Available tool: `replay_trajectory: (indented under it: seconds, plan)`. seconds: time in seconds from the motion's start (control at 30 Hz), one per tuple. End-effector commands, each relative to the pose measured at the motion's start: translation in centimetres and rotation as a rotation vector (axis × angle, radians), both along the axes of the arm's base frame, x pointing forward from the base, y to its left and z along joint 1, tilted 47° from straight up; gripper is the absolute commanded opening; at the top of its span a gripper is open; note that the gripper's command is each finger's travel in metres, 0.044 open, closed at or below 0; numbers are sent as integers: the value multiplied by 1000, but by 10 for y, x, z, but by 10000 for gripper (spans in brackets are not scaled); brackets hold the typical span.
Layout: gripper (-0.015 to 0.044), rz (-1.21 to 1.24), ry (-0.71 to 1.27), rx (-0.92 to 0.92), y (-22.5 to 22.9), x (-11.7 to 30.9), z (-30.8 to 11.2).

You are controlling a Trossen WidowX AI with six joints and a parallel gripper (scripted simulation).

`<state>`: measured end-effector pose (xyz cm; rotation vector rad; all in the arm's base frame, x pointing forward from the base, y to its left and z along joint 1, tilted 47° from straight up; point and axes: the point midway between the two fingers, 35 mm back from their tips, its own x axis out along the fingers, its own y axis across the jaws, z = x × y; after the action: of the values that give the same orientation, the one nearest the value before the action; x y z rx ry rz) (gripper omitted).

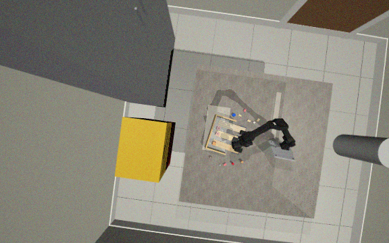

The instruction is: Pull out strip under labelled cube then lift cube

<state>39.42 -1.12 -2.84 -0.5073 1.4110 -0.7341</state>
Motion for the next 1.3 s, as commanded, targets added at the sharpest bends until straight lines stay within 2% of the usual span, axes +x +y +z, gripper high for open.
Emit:
replay_trajectory:
  seconds: [0.0, 1.27]
  plan:
    - [0, -2, 11, -6, -7, -2, -5]
    - [0, -3, 11, -8, -20, -3, -18]
